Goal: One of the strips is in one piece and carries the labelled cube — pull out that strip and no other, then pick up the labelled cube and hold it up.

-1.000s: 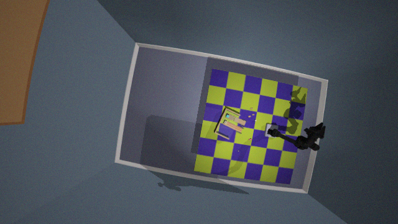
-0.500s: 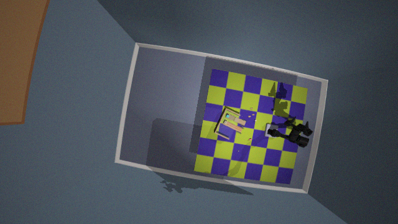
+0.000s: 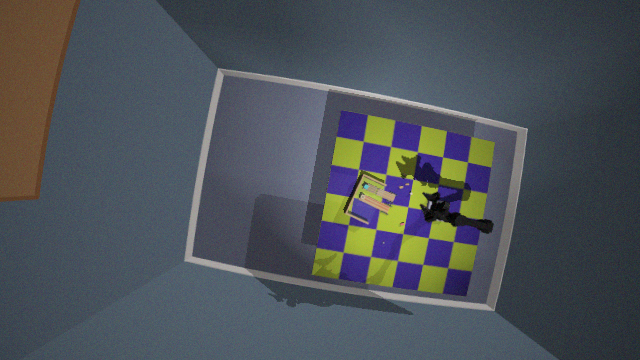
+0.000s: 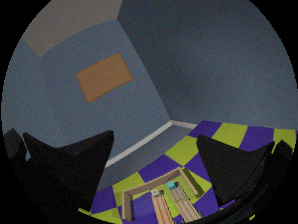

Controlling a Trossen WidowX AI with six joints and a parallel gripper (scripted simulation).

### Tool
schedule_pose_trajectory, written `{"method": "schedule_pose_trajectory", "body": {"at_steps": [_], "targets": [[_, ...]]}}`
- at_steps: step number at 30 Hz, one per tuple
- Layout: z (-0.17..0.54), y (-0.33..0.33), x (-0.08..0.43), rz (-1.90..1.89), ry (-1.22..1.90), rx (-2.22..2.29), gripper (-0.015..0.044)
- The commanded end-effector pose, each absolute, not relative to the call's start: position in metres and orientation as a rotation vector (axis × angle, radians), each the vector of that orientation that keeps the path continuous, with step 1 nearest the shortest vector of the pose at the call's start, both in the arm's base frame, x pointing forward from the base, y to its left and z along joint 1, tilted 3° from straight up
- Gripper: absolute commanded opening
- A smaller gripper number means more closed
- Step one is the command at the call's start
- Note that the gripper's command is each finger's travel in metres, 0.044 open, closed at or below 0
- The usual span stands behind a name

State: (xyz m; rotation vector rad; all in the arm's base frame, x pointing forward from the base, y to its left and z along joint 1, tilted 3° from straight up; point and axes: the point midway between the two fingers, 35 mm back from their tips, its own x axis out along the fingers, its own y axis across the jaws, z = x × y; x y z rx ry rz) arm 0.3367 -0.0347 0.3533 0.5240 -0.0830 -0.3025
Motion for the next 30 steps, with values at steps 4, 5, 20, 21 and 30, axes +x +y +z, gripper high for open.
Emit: {"method": "schedule_pose_trajectory", "body": {"at_steps": [4, 5, 20, 21, 30], "targets": [[0.245, 0.018, 0.344, -0.062, 0.394, 0.155, 0.04], [0.23, 0.026, 0.341, -0.017, 0.455, 0.108, 0.04], [0.182, 0.05, 0.324, 0.156, 0.652, -0.041, 0.04], [0.182, 0.05, 0.324, 0.156, 0.652, -0.041, 0.04], [0.148, 0.062, 0.353, 0.102, 1.014, 0.042, 0.0164]]}}
